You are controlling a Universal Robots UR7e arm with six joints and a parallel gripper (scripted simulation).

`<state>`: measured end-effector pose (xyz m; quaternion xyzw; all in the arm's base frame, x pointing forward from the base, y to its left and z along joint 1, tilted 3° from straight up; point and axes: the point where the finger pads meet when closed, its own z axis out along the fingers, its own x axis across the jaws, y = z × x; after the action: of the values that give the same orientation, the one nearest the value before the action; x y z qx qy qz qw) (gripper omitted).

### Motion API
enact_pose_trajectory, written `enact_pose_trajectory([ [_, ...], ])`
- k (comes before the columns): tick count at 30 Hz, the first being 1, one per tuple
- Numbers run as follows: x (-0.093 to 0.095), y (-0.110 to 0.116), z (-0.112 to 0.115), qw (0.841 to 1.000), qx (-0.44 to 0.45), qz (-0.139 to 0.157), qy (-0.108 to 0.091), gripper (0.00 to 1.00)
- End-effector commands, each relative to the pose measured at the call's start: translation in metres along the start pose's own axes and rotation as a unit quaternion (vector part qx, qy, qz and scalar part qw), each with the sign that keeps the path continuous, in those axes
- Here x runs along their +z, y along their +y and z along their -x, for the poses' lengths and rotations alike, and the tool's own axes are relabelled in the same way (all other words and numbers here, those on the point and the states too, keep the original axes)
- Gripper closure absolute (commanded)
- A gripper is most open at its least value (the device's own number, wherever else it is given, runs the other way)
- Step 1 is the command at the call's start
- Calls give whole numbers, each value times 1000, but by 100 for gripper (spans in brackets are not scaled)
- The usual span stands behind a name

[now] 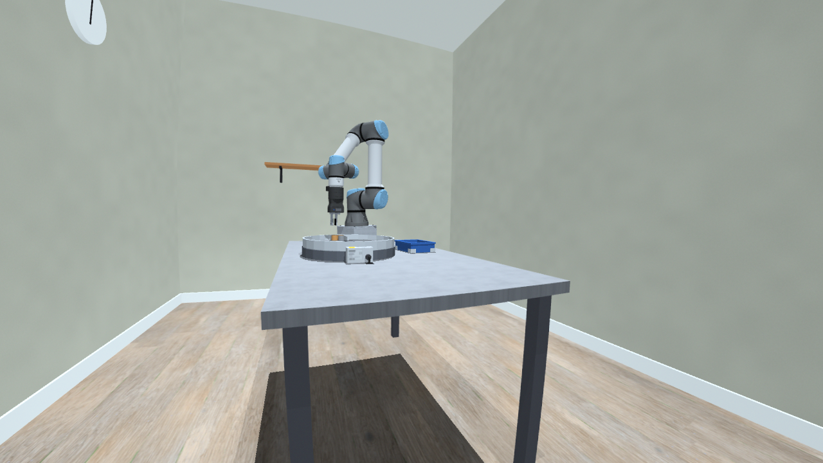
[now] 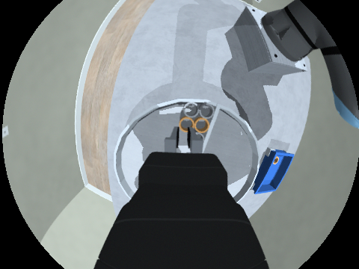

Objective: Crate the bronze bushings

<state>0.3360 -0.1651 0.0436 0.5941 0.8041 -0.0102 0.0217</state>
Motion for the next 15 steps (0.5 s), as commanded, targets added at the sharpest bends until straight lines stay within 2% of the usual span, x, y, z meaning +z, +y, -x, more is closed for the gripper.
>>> enact_pose_trajectory([
  [1,0,0,3,1000,-1,1,1,60],
  [6,0,0,3,1000,-1,1,1,60],
  [11,15,0,3,1000,-1,1,1,60],
  [15,15,0,3,1000,-1,1,1,60],
])
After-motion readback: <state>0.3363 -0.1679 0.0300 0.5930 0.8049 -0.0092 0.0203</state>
